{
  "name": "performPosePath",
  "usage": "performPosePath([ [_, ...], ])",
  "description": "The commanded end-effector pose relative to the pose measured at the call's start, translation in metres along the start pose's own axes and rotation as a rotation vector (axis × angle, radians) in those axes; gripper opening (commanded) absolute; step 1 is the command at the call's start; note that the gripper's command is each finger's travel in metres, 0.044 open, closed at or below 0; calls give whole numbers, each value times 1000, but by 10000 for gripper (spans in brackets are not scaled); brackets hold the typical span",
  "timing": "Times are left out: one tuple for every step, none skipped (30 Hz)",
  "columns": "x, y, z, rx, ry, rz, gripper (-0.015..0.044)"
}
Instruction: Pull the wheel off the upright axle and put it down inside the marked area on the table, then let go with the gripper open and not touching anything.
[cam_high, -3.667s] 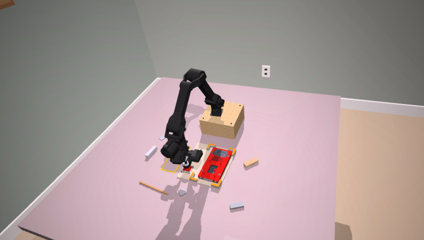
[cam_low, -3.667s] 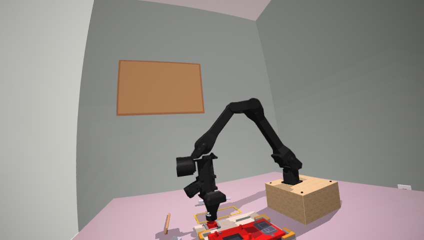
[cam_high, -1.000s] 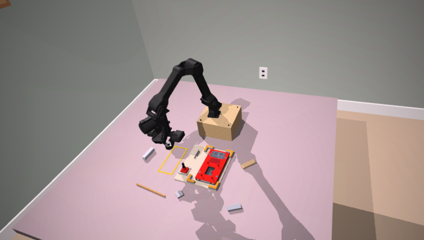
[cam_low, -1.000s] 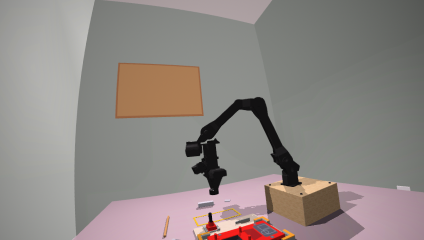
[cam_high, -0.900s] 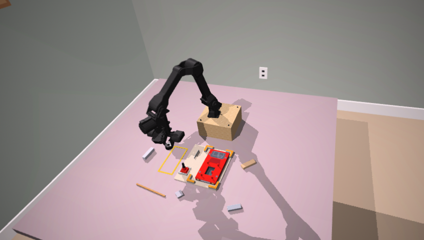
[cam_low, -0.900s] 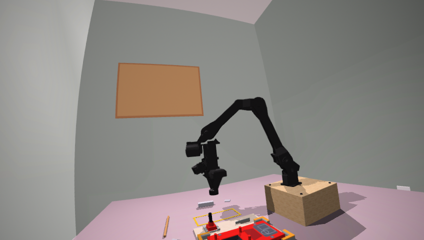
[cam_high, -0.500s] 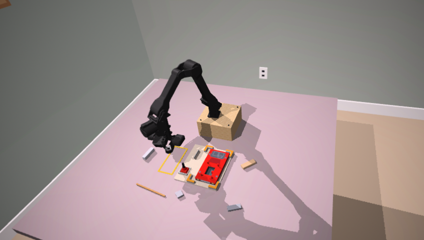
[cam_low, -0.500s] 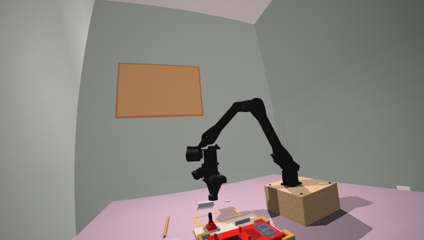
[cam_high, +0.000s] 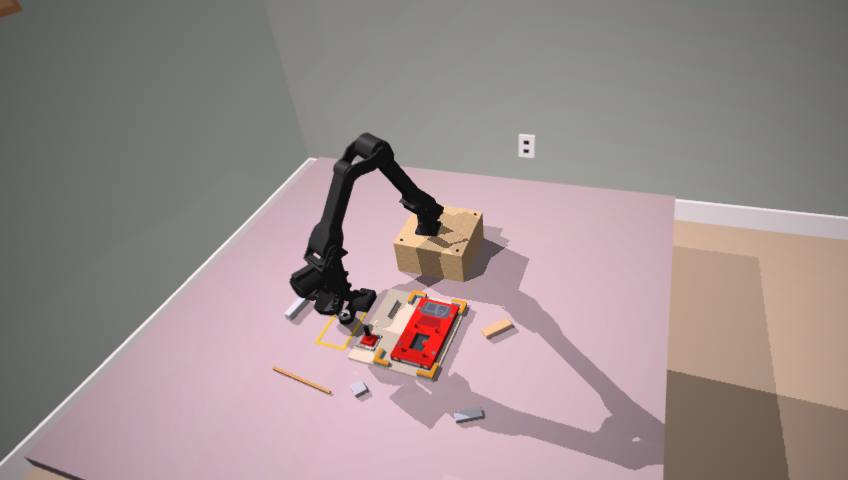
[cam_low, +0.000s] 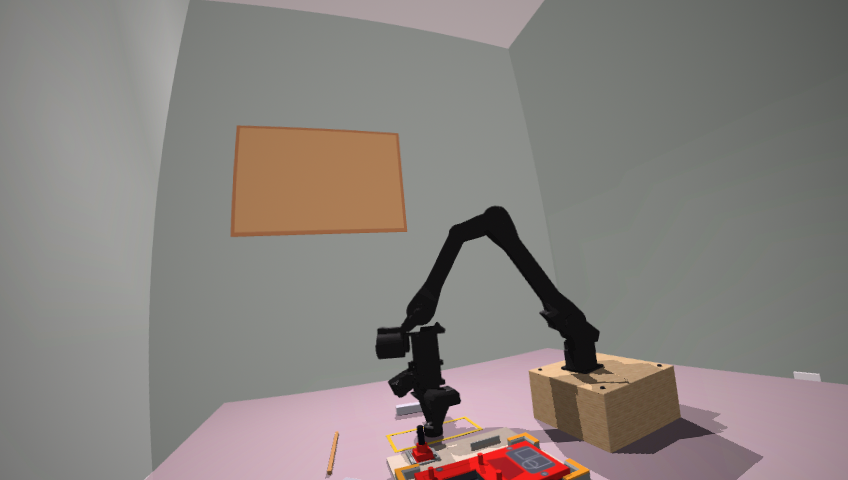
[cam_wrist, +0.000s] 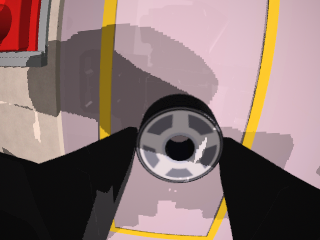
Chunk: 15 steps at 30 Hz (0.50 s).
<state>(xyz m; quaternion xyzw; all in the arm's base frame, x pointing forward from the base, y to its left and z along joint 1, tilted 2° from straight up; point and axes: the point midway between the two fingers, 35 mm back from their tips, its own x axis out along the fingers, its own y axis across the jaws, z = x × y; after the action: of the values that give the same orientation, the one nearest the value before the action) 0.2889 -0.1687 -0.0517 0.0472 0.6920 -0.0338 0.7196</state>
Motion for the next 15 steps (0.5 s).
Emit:
performPosePath([
  [4,0,0,3,1,1,0],
  [0,0,1,0,-3,-2,26],
  [0,0,1,0,-3,-2,53],
  [0,0,1,0,-3,-2,79],
  [0,0,1,0,-3,-2,105],
  [0,0,1,0,-3,-2,131],
  [0,0,1,0,-3,-2,157],
  [0,0,1,0,-3,-2,184],
  [0,0,1,0,-3,-2,210],
  [0,0,1,0,-3,-2,236],
  [0,0,1,0,-3,-2,263],
  [-2,0,1,0,-3,-1,289],
  [-5,-1,1,0,-3,-1,300],
  [-10,-1,2,0,-3,-1,300],
  [-17,-1,2,1,-2,-1,300],
])
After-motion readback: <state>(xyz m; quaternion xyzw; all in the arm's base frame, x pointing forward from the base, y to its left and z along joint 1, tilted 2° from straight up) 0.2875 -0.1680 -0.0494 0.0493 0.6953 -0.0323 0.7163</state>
